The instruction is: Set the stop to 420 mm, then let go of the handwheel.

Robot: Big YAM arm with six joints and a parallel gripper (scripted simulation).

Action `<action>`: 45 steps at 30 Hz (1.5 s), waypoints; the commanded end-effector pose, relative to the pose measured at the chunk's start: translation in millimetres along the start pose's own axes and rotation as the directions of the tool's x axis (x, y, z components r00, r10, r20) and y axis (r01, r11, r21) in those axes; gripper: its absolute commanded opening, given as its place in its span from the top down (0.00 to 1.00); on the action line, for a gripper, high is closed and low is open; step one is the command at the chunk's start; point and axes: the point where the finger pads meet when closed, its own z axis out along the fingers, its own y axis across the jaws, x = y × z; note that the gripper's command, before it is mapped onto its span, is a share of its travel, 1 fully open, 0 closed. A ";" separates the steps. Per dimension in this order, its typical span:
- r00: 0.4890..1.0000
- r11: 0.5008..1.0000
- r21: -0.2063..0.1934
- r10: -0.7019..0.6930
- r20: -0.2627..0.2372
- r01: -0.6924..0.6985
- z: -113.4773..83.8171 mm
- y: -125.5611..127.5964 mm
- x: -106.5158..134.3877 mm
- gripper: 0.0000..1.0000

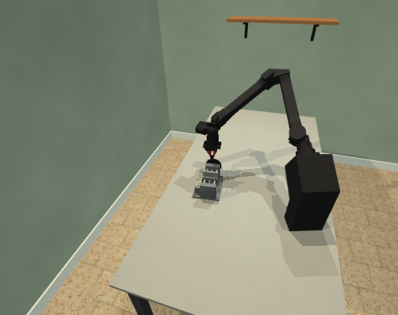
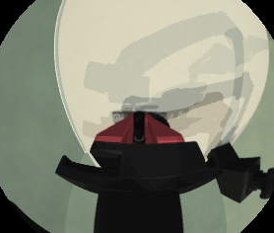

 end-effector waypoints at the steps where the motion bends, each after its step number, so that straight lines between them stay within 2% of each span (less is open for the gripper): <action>1: 1.000 0.999 -0.042 0.005 -0.002 -0.005 -7.6 25.2 -1.1 0.94; 6: 1.000 1.000 -0.022 0.020 0.003 -0.020 7.9 25.5 -8.7 0.94; 13: 1.000 0.999 -0.035 0.012 0.001 -0.012 4.5 31.8 -4.1 0.94; 19: 1.000 1.000 -0.021 0.021 0.004 -0.021 15.3 29.5 -9.1 0.94; 26: 1.000 1.000 -0.021 0.020 0.004 -0.020 25.1 33.8 -9.0 0.94; 30: 1.000 0.999 -0.030 0.014 0.002 -0.014 21.1 37.1 -5.3 0.94; 32: 1.000 1.000 -0.020 0.020 0.004 -0.020 27.7 33.9 -8.9 0.94; 45: 1.000 1.000 -0.020 0.019 0.004 -0.019 44.2 33.6 -8.6 0.94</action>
